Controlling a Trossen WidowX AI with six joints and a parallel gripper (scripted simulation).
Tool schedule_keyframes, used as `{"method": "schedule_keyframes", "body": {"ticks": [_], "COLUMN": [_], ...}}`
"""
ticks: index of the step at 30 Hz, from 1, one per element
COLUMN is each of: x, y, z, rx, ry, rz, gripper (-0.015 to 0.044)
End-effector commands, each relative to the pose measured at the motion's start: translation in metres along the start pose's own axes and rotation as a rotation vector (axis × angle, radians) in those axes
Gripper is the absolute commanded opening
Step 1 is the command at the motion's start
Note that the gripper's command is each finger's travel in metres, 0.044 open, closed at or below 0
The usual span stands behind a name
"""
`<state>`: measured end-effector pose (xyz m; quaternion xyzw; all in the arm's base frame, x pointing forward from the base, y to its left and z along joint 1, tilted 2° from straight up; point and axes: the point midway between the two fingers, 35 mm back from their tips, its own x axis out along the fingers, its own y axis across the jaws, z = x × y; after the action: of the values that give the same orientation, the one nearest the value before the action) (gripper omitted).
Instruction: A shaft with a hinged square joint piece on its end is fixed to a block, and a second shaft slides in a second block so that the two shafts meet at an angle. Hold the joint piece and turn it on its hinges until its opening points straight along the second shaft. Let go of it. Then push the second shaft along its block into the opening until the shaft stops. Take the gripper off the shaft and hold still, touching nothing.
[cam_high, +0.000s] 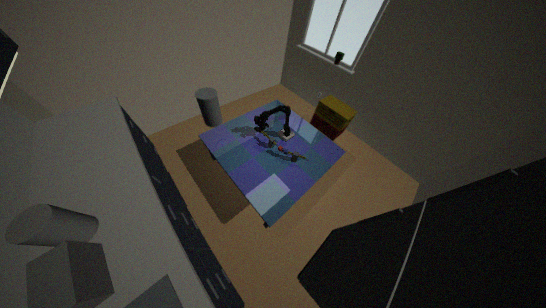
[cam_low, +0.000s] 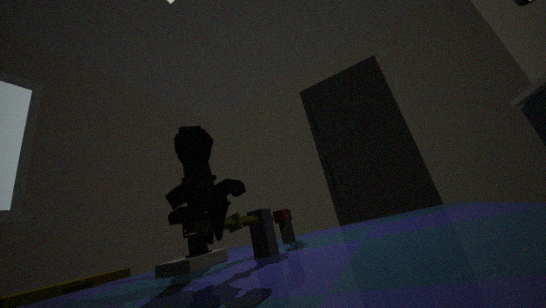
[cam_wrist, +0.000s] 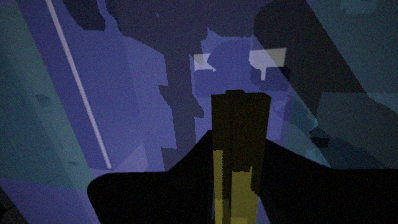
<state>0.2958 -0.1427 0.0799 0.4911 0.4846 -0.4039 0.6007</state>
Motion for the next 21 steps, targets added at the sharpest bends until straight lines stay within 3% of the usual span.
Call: {"method": "schedule_keyframes", "body": {"ticks": [1, 21], "x": [0.0, 0.0007], "y": [0.0, -0.0005], "z": [0.0, -0.0003], "rx": [0.0, 0.003], "ry": [0.0, -0.001], "rz": [0.0, -0.095], "gripper": [0.0067, 0.0067]}}
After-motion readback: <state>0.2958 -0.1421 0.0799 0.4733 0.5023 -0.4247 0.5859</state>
